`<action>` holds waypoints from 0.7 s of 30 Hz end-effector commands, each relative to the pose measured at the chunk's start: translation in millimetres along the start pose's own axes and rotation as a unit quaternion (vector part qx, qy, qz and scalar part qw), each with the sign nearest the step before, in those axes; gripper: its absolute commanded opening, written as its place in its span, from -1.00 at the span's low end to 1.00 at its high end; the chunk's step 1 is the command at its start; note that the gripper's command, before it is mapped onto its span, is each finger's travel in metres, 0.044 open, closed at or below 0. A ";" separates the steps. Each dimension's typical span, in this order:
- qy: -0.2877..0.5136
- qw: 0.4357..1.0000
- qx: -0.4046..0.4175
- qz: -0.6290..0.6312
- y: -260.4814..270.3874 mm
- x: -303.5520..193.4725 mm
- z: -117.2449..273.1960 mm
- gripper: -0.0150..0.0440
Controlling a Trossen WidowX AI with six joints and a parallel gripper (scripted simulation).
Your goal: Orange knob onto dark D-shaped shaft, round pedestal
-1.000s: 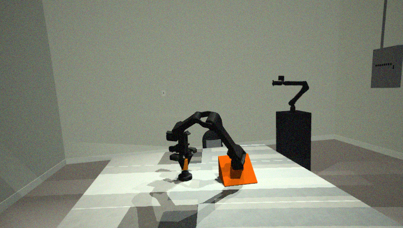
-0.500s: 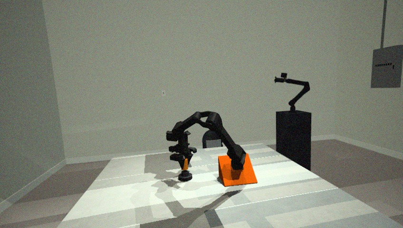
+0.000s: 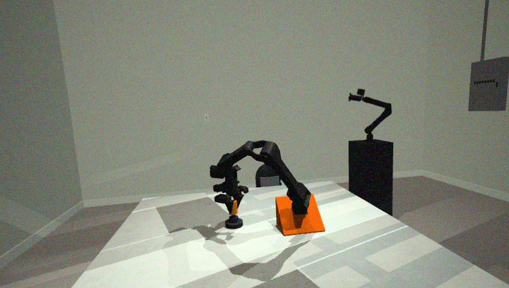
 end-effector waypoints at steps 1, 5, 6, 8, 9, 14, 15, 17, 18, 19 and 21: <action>-0.002 1.000 0.000 -0.010 -0.2 0.0 2.7 -0.49; -0.002 1.000 0.000 -0.016 0.4 -0.6 7.0 -0.49; -0.002 1.000 0.000 -0.022 0.4 -0.5 7.1 -0.49; -0.002 0.999 0.000 -0.038 0.5 -0.2 7.0 -0.49; -0.002 0.999 0.000 -0.042 0.6 0.3 7.0 -0.49; -0.002 0.999 0.000 -0.042 0.1 1.5 6.2 -0.49; -0.002 0.999 0.000 -0.042 -0.2 1.4 5.7 -0.49; -0.002 0.999 0.000 -0.042 -0.8 1.0 4.8 -0.49; -0.002 0.999 0.000 -0.042 -0.9 0.9 4.5 -0.49; -0.002 0.999 0.000 -0.042 -1.1 0.8 4.3 -0.49; -0.002 0.999 0.000 -0.042 -1.4 0.3 3.7 -0.49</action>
Point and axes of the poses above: the point midway between the two fingers, 35 mm back from their tips, its own z axis back along the fingers, its own y axis across the jaws, x = y × z, the point moved 7 cm from there along z, back along the fingers
